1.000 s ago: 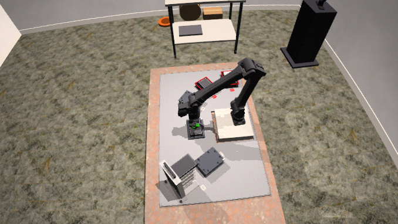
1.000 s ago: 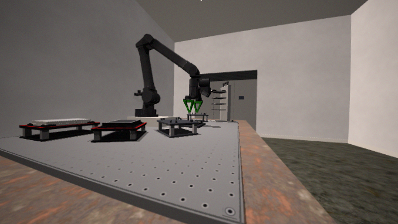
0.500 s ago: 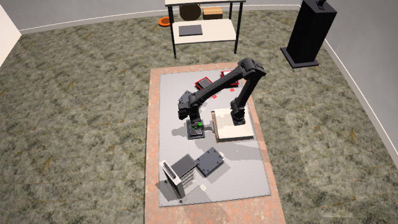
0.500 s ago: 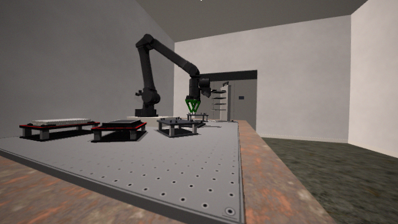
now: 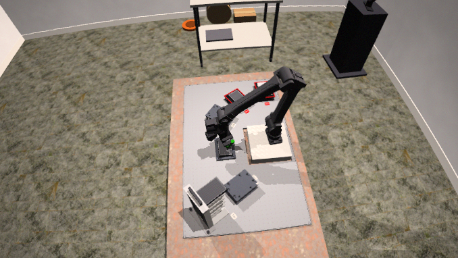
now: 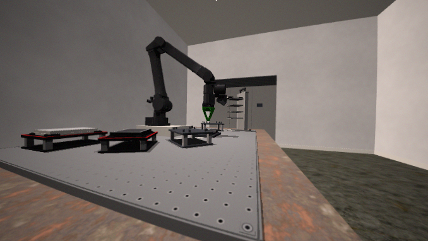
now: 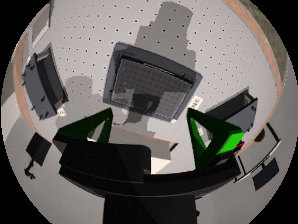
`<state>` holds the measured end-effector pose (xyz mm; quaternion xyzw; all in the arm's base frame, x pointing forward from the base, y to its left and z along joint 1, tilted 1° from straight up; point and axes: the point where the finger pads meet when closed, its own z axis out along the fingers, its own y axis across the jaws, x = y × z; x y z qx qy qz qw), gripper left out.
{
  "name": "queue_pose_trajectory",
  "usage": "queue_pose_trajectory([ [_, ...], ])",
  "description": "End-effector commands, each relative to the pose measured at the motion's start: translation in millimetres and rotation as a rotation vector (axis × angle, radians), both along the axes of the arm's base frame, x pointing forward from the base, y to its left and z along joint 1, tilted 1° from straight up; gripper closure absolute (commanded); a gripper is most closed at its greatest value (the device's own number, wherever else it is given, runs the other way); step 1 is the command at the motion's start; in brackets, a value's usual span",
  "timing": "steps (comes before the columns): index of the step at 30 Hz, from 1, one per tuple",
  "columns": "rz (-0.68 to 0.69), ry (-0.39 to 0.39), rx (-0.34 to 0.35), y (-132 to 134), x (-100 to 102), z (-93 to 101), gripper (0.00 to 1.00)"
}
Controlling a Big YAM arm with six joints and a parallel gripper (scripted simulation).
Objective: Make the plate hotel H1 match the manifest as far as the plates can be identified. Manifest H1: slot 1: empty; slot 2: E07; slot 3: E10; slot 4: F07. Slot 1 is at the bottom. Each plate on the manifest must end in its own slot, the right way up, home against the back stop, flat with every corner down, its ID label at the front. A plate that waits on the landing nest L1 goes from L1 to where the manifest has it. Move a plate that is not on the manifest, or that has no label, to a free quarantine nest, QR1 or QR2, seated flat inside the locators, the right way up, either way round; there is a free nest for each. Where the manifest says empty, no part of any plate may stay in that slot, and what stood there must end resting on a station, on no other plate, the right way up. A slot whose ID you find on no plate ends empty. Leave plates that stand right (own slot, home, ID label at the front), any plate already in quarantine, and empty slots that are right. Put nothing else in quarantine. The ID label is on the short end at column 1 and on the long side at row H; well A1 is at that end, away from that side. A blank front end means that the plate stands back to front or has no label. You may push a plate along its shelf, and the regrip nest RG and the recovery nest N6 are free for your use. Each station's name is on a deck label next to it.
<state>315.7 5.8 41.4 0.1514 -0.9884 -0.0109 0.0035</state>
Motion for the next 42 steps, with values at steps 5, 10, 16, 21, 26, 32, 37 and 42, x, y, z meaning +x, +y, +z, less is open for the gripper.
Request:
queue_pose_trajectory([
  [5,0.161,-0.038,0.002,-3.4,14.2,12.5,0.00],
  [10,0.268,-0.040,0.001,-3.4,14.1,12.4,0.00],
  [16,0.428,-0.043,0.000,-3.3,14.0,12.3,0.00],
  [21,0.561,-0.045,0.000,-3.2,13.9,12.3,0.00],
  [26,0.641,-0.046,-0.001,-3.3,13.8,12.2,0.00],
  [32,0.801,-0.048,-0.001,-3.2,13.6,12.1,0.00],
  [37,0.935,-0.050,-0.002,-3.2,13.5,12.0,0.00],
  [42,1.014,-0.051,-0.002,-3.2,13.4,11.9,0.00],
])
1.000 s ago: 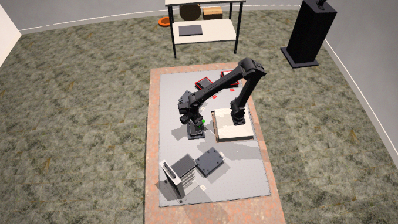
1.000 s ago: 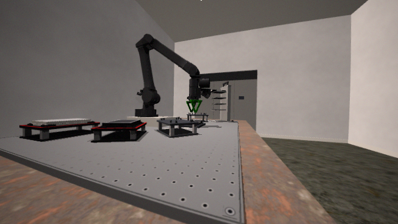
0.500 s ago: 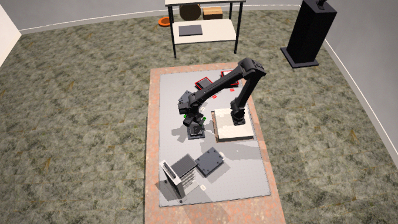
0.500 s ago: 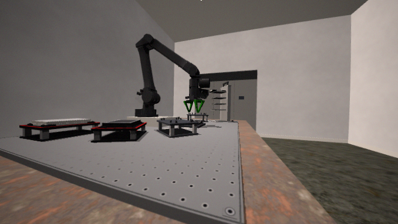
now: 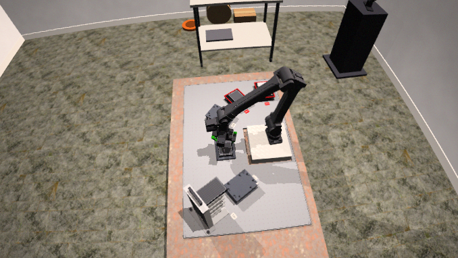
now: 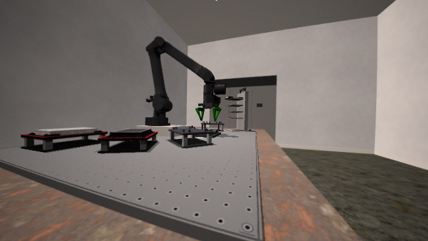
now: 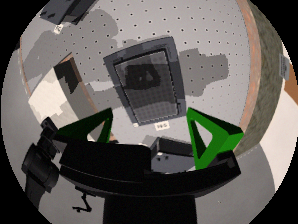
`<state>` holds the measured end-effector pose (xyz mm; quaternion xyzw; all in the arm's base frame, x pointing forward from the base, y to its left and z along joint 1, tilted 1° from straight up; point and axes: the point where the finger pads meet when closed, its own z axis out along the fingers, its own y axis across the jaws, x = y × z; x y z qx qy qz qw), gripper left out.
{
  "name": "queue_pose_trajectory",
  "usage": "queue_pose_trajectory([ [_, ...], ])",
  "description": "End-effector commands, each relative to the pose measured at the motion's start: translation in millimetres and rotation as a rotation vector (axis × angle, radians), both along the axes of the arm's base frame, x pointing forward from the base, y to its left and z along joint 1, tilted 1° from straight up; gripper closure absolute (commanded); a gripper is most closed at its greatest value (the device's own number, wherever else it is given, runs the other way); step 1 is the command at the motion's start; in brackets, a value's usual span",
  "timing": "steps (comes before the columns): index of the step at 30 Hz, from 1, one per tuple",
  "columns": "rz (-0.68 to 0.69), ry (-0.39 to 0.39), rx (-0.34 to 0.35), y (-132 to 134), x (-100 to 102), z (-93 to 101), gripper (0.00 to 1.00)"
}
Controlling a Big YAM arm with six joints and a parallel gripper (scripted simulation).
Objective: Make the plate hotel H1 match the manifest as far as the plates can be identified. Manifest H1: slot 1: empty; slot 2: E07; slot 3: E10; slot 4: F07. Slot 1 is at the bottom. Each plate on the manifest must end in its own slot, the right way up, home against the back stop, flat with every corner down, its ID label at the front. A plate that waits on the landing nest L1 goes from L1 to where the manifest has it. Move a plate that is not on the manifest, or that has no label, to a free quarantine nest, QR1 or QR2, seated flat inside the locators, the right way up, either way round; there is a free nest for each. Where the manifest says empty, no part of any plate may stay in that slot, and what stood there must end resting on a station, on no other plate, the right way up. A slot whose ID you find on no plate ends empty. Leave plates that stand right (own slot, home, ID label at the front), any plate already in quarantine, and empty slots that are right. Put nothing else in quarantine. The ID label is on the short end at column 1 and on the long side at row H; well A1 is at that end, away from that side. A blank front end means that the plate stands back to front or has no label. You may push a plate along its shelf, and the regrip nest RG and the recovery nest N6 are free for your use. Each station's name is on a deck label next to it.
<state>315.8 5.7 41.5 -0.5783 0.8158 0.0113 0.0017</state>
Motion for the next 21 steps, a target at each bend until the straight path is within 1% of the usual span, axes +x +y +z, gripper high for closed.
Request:
queue_pose_trajectory([
  [1,0.112,-0.034,0.003,-3,13,11.9,0.00],
  [7,0.272,-0.036,0.003,-3,13,11.8,0.00],
  [9,0.277,-0.036,0.003,-3,13,11.7,0.00],
  [10,0.277,-0.025,0.004,-3,9,1.4,0.00],
  [11,0.277,-0.014,0.006,-3,4,-3.8,0.00],
  [21,0.280,-0.013,0.006,-2,3,-14.6,0.00],
])
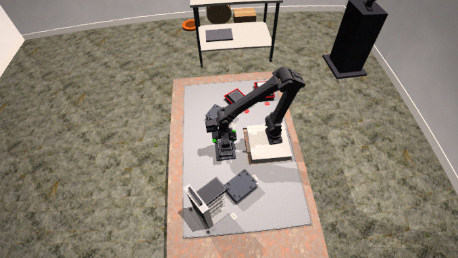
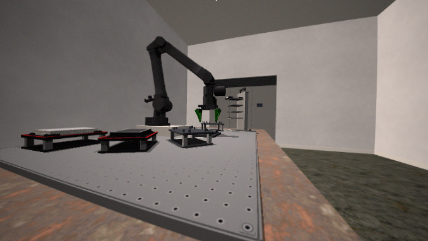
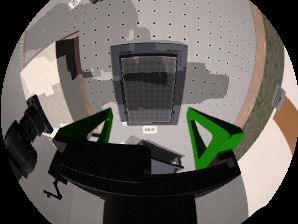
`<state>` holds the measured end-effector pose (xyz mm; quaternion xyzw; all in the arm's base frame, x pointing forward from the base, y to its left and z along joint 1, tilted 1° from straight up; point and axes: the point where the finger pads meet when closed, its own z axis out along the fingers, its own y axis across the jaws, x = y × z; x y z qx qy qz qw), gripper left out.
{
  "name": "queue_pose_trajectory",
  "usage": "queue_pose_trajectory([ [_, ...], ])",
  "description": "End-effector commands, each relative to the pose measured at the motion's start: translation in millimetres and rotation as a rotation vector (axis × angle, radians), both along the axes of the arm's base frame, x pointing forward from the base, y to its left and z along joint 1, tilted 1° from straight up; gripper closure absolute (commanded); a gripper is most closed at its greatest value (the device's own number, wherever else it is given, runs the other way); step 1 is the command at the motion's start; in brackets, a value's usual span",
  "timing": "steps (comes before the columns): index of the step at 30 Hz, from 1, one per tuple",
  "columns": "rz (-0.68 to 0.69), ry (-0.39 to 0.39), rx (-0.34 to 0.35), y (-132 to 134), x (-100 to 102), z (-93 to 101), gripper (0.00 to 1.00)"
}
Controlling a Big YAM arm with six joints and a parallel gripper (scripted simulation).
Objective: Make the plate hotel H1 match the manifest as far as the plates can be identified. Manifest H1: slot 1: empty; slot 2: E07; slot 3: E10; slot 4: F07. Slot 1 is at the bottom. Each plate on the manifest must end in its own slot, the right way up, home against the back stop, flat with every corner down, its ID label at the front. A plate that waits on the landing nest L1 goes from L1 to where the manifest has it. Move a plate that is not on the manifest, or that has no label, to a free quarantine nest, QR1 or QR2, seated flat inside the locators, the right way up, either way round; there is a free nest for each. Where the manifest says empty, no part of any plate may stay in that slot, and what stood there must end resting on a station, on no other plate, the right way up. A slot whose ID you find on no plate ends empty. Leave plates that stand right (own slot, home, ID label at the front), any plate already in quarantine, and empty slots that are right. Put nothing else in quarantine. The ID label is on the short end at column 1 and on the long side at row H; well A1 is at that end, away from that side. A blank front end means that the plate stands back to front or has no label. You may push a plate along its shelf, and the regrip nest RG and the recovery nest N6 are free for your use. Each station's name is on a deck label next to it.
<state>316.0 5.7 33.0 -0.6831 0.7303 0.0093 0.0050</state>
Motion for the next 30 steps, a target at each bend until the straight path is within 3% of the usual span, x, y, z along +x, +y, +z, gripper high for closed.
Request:
queue_pose_trajectory([
  [1,0.010,-0.002,0.004,-2,3,-7.5,0.00],
  [30,0.011,-0.001,0.004,2,2,-41.2,0.00],
])
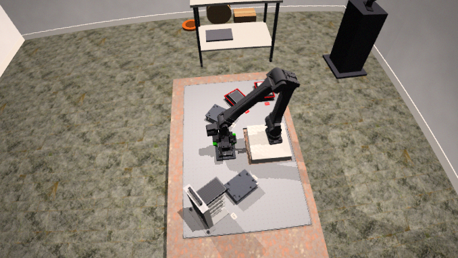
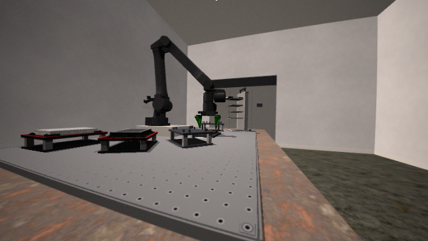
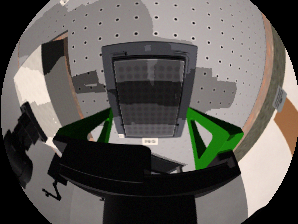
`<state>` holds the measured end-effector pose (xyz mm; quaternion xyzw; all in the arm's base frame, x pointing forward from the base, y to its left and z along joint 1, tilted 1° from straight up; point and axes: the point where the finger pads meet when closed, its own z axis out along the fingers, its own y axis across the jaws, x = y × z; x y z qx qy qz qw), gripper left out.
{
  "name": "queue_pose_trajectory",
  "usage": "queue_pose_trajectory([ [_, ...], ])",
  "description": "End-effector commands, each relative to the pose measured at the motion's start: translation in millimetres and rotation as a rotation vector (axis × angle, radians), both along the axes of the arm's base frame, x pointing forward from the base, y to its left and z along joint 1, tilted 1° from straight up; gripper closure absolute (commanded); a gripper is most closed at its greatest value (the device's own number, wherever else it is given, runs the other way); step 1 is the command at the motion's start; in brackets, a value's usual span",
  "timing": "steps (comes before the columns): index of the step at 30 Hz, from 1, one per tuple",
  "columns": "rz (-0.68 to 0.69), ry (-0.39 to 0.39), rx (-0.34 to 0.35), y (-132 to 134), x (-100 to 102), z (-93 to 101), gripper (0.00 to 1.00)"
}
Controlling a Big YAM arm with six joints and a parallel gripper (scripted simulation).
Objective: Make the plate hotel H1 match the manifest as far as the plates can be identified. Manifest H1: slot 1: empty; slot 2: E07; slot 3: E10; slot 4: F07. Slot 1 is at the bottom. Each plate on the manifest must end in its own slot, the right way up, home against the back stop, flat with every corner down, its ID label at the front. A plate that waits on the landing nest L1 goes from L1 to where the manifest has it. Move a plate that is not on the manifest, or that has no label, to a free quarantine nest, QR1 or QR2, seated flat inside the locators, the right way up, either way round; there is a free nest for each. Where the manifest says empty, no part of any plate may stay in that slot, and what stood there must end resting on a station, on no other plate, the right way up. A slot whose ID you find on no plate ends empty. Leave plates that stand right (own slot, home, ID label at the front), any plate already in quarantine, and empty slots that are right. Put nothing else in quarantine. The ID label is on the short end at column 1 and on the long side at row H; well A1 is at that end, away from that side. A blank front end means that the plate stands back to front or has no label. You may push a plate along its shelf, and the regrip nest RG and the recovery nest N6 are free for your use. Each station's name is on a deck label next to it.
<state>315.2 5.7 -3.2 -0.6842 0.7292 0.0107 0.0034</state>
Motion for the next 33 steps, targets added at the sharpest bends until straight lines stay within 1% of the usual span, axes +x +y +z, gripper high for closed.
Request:
queue_pose_trajectory([
  [1,0.008,-0.005,0.004,2,3,-6.3,0.00],
  [13,0.008,-0.005,0.004,3,2,-22.5,0.00],
  [15,0.008,-0.005,0.004,3,2,-22.5,0.00],
  [16,0.008,-0.016,0.004,4,8,-21.0,0.00],
  [17,0.008,-0.008,0.004,4,4,-24.3,0.00],
  [19,0.008,-0.005,0.004,4,2,-27.2,0.00],
  [20,0.002,-0.031,0.003,1,14,-16.9,0.00],
  [22,0.002,-0.031,0.003,1,14,-16.9,0.00],
  [23,0.002,-0.031,0.003,1,14,-16.9,0.14],
  [33,0.002,-0.031,0.003,1,14,-16.9,0.14],
])
